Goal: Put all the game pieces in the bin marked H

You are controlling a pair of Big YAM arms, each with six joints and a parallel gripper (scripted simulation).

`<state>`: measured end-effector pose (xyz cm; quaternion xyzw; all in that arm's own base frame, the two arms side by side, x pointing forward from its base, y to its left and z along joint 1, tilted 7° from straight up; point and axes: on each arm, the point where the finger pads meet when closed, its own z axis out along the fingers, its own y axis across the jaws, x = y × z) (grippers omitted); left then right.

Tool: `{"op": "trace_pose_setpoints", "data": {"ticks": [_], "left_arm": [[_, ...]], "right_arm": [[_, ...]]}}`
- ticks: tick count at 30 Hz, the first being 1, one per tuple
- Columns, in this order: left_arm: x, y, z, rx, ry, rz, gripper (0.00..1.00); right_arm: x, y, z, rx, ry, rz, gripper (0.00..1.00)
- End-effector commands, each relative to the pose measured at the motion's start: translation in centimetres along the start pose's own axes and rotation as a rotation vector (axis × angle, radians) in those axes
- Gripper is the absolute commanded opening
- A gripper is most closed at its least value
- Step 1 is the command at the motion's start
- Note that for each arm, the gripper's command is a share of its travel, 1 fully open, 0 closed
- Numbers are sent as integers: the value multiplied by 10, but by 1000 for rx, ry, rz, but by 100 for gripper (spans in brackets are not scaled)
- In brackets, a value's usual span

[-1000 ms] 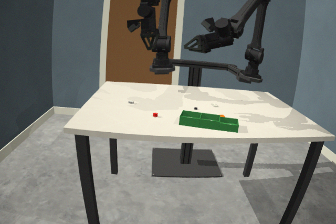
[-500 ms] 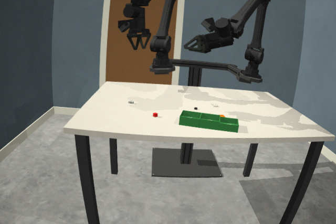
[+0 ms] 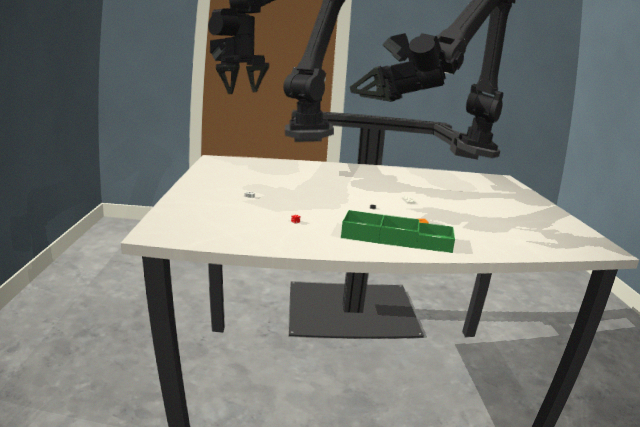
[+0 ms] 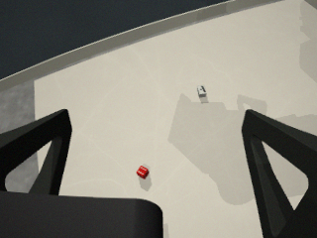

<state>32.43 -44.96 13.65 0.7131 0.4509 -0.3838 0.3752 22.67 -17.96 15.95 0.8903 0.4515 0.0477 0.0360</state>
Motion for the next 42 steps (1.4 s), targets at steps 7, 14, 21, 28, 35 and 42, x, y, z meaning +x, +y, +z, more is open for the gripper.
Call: {"op": "trace_pose_setpoints", "data": {"ticks": [7, 14, 21, 28, 35, 42], "left_arm": [[-5, 2, -1, -4, -5, 10, 100], [-5, 2, -1, -4, -5, 10, 100], [-5, 2, -1, -4, -5, 10, 100], [-5, 2, -1, -4, -5, 10, 100], [-5, 2, -1, -4, -5, 10, 100], [-5, 2, -1, -4, -5, 10, 100]], "right_arm": [[-40, -9, -7, -9, -14, 153, 100], [-76, -18, -10, -16, -28, 283, 100], [-99, -26, -12, -21, -38, 367, 100], [-124, -39, -15, -26, -48, 467, 100], [-141, -48, -17, -30, -56, 533, 100], [-151, -55, -18, -32, -60, 579, 100]]}}
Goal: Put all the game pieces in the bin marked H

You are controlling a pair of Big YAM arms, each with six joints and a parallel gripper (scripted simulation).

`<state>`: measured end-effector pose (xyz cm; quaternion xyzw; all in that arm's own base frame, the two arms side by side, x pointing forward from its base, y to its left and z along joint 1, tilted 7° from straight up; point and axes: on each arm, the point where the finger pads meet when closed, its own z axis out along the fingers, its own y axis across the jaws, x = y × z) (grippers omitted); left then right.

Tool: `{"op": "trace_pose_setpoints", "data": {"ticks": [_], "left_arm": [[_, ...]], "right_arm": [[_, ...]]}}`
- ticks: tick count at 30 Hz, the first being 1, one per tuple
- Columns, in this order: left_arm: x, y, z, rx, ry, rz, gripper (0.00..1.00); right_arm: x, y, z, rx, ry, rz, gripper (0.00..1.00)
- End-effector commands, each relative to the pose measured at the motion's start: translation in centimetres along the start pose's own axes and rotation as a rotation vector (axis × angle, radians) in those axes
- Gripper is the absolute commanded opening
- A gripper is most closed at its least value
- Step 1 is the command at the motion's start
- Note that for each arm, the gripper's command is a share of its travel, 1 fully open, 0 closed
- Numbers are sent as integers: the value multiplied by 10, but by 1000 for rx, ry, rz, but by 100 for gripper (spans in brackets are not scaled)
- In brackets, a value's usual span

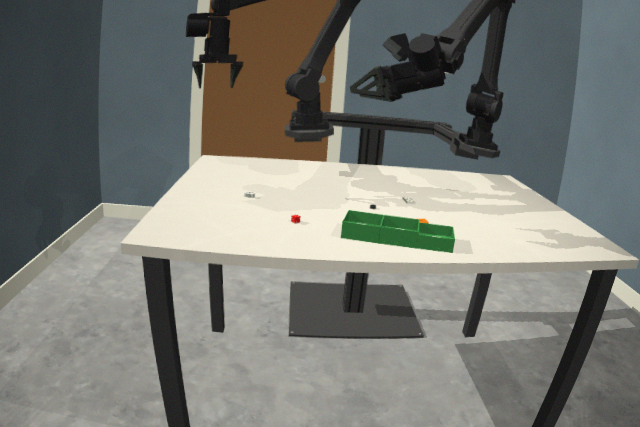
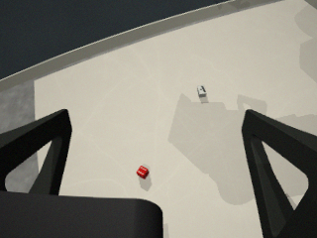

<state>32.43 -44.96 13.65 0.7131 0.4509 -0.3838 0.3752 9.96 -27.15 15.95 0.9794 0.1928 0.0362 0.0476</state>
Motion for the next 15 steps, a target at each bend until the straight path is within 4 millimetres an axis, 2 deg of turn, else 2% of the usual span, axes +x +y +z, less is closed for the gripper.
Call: {"op": "trace_pose_setpoints", "data": {"ticks": [1, 15], "left_arm": [[-5, 2, -1, -4, -5, 10, 100], [-5, 2, -1, -4, -5, 10, 100]], "right_arm": [[-8, -5, -5, -3, -2, 38, 100], [-17, -6, -6, -5, -6, 71, 100]]}}
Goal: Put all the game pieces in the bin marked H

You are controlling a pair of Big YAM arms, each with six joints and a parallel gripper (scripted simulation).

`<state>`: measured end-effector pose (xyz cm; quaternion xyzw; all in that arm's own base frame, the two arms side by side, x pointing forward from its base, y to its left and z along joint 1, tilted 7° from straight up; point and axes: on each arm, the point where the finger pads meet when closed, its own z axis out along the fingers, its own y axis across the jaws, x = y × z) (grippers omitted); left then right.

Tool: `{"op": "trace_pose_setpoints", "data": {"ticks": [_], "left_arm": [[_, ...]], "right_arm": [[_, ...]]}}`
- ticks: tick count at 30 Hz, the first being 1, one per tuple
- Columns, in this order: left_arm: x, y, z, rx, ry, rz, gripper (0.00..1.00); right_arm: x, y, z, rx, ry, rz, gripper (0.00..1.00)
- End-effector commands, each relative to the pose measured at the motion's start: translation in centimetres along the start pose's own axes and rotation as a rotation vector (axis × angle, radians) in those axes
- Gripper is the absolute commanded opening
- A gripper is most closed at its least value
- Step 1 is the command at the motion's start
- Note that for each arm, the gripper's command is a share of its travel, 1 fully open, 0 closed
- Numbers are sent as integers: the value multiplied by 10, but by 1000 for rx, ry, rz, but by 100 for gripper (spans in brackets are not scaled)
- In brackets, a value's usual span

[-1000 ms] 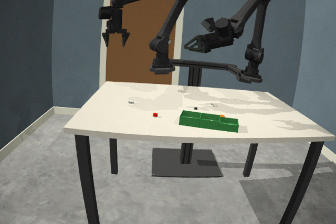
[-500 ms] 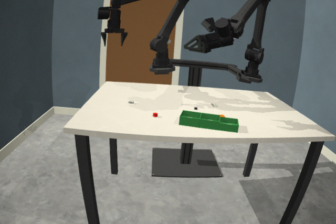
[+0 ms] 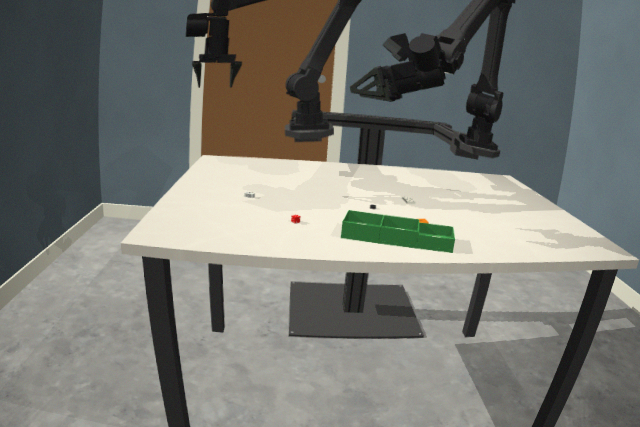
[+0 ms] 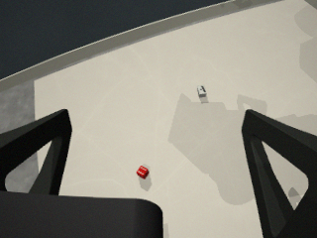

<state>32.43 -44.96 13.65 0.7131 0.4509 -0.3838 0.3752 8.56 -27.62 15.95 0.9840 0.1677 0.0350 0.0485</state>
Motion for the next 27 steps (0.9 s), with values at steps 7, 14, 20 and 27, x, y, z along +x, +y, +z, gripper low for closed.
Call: {"op": "trace_pose_setpoints", "data": {"ticks": [7, 14, 20, 27], "left_arm": [[-5, 2, -1, -4, -5, 10, 100], [-5, 2, -1, -4, -5, 10, 100], [0, 0, 0, 0, 0, 0, 100], [0, 0, 0, 0, 0, 0, 100]], "right_arm": [[-3, -5, -5, -2, 0, 22, 100], [-3, -5, -5, -2, 0, 22, 100], [-3, -5, -5, -2, 0, 22, 100], [-3, -5, -5, -2, 0, 22, 100]]}}
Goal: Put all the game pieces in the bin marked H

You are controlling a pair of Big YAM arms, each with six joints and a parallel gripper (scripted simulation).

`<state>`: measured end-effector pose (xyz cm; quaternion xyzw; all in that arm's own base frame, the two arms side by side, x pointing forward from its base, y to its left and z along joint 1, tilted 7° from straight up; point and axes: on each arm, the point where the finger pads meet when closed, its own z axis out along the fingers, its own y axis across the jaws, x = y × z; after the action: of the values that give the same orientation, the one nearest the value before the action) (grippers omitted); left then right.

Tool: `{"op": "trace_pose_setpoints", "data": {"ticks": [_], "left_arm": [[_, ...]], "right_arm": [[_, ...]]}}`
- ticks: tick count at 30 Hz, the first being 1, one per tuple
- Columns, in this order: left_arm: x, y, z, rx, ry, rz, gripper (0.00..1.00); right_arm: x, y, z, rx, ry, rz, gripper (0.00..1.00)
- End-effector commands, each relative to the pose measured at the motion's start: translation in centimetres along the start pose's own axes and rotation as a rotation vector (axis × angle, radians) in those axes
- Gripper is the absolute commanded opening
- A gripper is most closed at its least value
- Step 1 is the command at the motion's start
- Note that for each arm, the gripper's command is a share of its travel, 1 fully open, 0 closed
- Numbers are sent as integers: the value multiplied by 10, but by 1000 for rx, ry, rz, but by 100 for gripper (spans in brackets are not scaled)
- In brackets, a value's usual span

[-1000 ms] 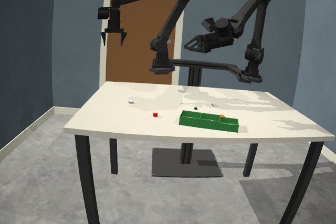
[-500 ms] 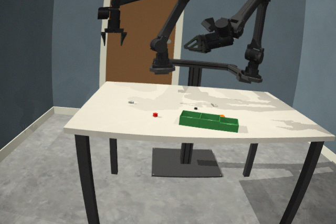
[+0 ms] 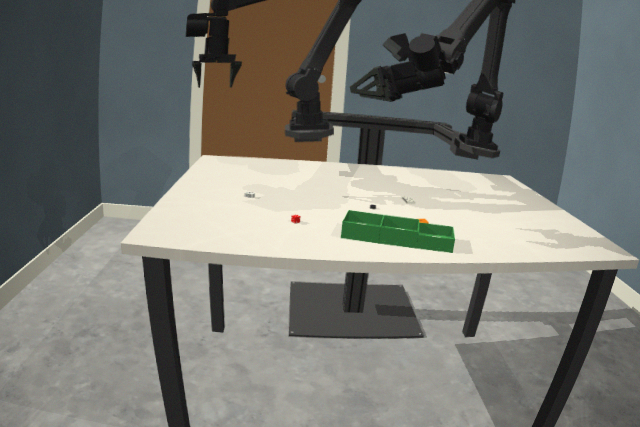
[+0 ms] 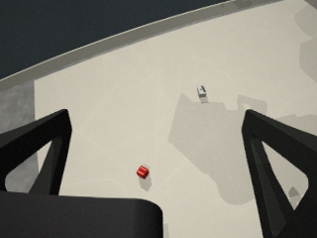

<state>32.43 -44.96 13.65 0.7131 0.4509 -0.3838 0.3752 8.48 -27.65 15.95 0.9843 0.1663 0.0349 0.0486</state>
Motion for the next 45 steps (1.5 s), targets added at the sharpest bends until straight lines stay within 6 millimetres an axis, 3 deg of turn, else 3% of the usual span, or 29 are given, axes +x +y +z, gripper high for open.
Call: {"op": "trace_pose_setpoints", "data": {"ticks": [1, 24, 35, 37, 38, 40, 41, 42, 43, 44, 45], "left_arm": [[0, 0, 0, 0, 0, 0, 100], [0, 0, 0, 0, 0, 0, 100], [93, -10, 28, -10, -2, 9, 100], [93, -10, 28, -10, -2, 9, 100], [76, -9, 16, -52, 9, -17, 100], [94, -19, 11, -45, 66, -133, 100], [89, -24, 18, -31, 87, -169, 100], [72, -5, 21, -48, 90, -173, 100], [90, -24, 11, -46, 128, -252, 100], [76, -9, 15, -62, 134, -262, 100], [75, -9, 15, -69, 155, -306, 100]], "right_arm": [[-2, -5, -5, -2, 0, 19, 100], [-2, -5, -5, -2, 0, 19, 100], [-2, -5, -5, -2, 0, 19, 100], [-2, -5, -5, -2, 0, 19, 100], [-2, -5, -5, -2, 0, 19, 100], [-2, -5, -5, -2, 0, 19, 100], [-2, -5, -5, -2, 0, 19, 100], [-2, -5, -5, -2, 0, 19, 100], [-2, -5, -5, -2, 0, 19, 100], [-2, -5, -5, -2, 0, 19, 100], [-2, -5, -5, -2, 0, 19, 100]]}}
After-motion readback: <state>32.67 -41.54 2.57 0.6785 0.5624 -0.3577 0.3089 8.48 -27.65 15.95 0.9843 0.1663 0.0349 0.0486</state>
